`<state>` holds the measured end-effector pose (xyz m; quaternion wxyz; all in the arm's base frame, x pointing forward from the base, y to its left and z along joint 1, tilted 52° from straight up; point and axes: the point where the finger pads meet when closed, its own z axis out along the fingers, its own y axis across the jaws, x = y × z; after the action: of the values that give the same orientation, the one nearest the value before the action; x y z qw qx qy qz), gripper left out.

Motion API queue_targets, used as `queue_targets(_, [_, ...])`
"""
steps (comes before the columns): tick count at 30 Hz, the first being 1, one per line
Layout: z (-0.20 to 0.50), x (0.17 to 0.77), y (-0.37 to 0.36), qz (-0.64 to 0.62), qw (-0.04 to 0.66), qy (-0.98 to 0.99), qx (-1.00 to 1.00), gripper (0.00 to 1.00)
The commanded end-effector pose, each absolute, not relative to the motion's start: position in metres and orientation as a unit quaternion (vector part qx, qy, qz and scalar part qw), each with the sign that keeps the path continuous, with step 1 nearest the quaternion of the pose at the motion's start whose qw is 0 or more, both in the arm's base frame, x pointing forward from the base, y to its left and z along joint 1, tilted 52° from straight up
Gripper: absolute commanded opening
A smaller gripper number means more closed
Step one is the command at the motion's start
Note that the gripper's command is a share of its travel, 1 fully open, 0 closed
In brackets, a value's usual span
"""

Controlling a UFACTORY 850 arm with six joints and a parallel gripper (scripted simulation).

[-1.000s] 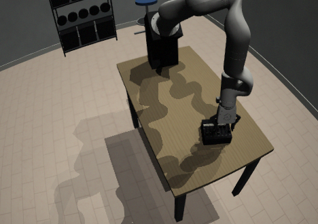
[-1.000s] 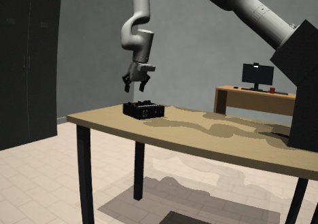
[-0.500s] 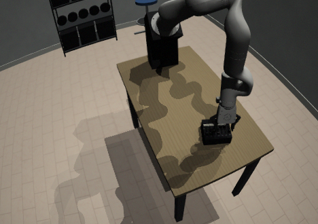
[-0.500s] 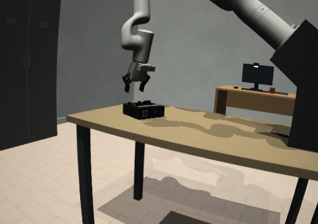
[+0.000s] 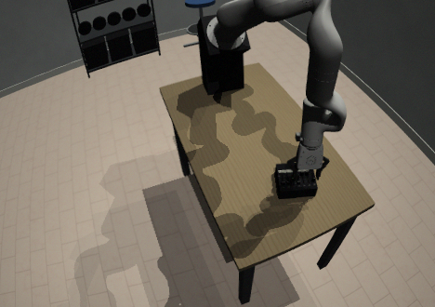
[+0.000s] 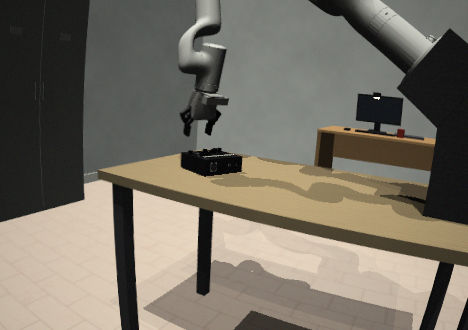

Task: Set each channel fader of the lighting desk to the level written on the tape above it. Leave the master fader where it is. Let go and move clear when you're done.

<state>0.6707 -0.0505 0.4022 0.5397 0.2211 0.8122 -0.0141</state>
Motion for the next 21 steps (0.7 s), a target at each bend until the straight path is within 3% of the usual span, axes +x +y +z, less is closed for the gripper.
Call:
queue_targets(1, [0.403,0.670,-0.050,-0.009,0.540,0.810,0.228,1.00])
queue_targets(11, [0.402,0.662,-0.051,0.051,0.528,0.784,0.322,1.00])
queue_targets(21, [0.400,0.638,-0.049,0.183,0.472,0.675,0.536,1.00])
